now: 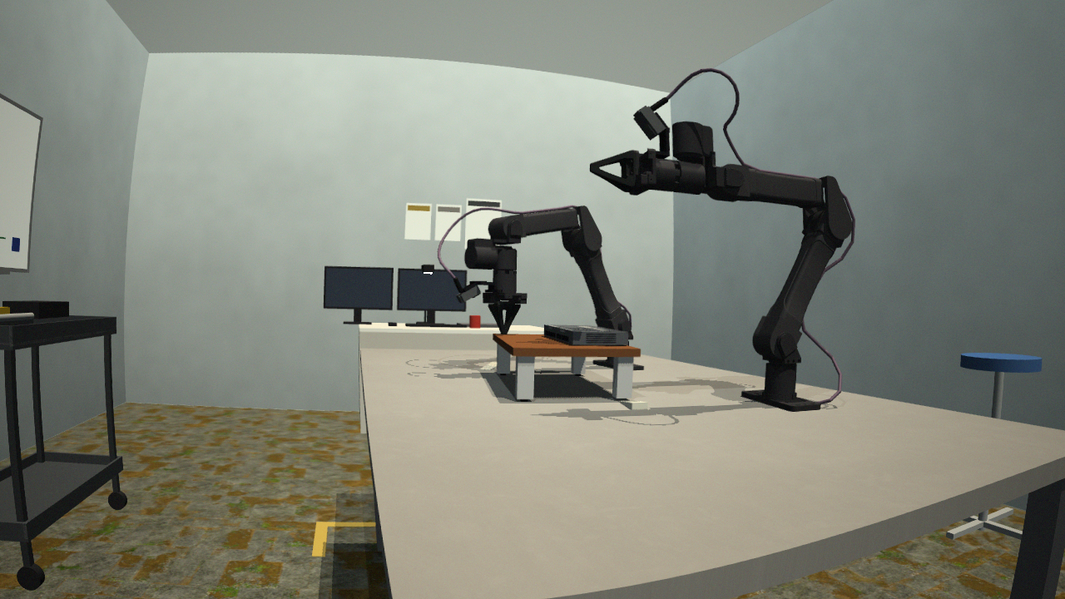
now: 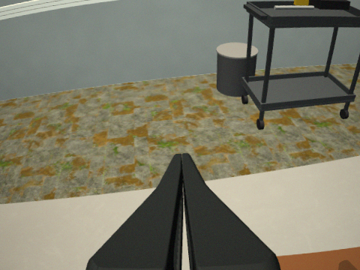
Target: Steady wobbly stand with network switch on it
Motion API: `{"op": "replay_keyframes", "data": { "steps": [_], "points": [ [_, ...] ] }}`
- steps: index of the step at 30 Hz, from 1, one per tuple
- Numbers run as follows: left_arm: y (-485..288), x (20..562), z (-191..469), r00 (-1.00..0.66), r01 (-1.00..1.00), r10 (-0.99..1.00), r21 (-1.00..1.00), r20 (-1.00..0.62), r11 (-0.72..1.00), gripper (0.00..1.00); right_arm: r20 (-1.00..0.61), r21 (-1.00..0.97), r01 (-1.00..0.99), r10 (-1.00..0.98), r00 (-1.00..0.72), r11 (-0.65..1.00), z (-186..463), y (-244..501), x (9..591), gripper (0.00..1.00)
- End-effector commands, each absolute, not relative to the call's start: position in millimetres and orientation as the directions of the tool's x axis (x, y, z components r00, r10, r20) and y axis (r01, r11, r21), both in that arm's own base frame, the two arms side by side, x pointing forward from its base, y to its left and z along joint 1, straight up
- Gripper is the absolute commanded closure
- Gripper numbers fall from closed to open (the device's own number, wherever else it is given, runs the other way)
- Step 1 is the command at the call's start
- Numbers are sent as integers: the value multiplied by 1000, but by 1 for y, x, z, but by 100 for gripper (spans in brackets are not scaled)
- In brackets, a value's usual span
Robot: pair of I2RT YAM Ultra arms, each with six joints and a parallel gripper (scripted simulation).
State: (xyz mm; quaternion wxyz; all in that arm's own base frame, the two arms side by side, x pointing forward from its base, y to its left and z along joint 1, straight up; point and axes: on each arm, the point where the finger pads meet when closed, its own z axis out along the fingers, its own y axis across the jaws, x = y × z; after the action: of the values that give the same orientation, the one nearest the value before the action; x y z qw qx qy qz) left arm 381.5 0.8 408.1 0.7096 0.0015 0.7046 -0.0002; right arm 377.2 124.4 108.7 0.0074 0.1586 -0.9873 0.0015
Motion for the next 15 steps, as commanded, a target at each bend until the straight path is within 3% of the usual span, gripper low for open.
{"op": "replay_keyframes", "data": {
  "steps": [1, 11, 12, 13, 15],
  "points": [
    [-2, 377, 429, 40, 5, -4, -4, -999, 1000, 100, 11, 0, -320, -320, -947, 948, 105, 128, 378, 100],
    [-2, 377, 429, 40, 5, -4, -4, -999, 1000, 100, 11, -1, -320, -320, -947, 948, 105, 127, 378, 100],
    [0, 379, 420, 22, 1, -2, -2, -1000, 1000, 100, 11, -1, -320, -320, -947, 948, 105, 127, 378, 100],
    [6, 395, 351, -151, -1, -16, -16, -988, 1000, 100, 11, -1, -320, -320, -947, 948, 105, 127, 378, 100],
    [5, 397, 340, -188, 22, -35, -40, -982, 999, 100, 11, -1, -320, -320, -947, 948, 105, 127, 378, 100]
  ]
}}
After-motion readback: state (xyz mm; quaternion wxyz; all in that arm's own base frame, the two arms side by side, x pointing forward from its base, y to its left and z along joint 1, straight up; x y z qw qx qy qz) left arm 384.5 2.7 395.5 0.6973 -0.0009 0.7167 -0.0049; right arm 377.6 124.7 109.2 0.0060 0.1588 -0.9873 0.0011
